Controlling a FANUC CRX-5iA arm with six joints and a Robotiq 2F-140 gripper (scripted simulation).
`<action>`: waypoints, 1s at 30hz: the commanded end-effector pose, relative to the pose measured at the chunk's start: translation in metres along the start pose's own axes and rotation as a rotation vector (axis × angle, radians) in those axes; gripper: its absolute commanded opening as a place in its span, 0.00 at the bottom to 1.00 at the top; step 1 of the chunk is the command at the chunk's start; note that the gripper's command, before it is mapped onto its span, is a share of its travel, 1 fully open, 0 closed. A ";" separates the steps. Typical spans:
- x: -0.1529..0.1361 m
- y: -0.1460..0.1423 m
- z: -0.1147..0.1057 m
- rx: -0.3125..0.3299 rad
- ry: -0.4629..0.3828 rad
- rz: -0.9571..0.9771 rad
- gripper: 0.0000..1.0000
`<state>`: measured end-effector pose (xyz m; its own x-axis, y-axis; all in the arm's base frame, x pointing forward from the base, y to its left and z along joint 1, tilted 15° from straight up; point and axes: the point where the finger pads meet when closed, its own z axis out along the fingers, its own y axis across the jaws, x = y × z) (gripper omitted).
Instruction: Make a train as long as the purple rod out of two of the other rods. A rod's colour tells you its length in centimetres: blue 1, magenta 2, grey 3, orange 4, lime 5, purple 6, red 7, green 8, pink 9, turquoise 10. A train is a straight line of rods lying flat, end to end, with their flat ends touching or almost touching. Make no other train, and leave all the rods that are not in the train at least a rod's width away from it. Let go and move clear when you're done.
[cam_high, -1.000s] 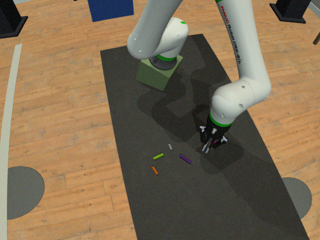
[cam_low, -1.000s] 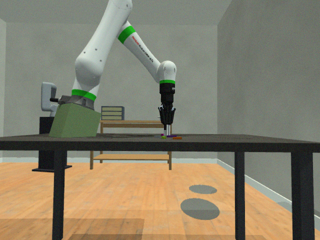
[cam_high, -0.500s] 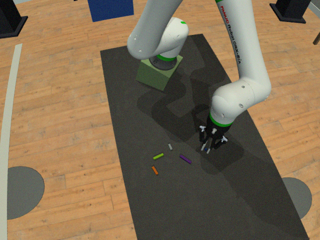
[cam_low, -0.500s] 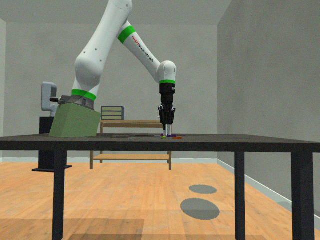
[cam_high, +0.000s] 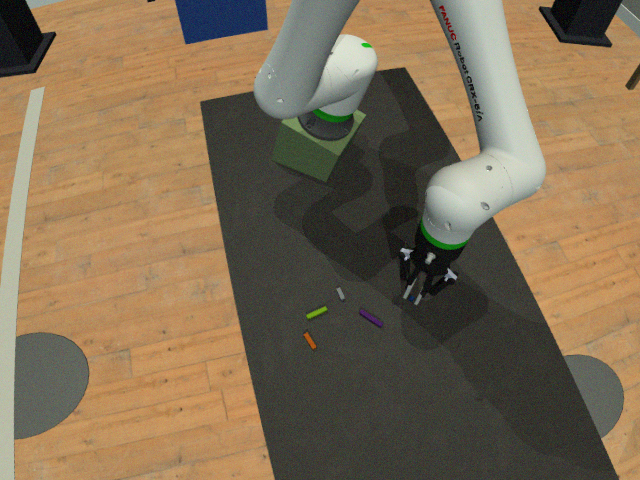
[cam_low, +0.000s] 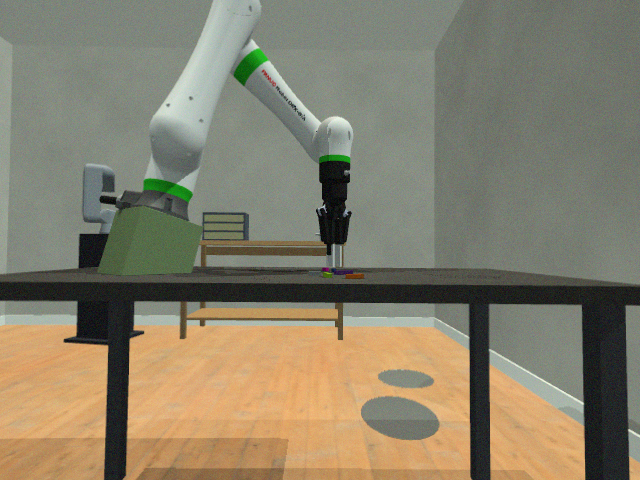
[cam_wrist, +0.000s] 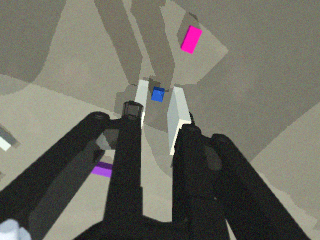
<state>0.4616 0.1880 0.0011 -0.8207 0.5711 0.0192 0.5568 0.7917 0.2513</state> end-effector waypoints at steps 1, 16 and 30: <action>0.000 0.000 -0.007 0.000 0.000 0.000 0.15; 0.000 0.000 -0.074 0.000 0.000 0.000 0.15; 0.000 0.000 -0.076 0.000 0.000 0.000 1.00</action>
<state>0.4518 0.1716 0.0743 -0.8207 0.5710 0.0194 0.5568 0.7918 0.2511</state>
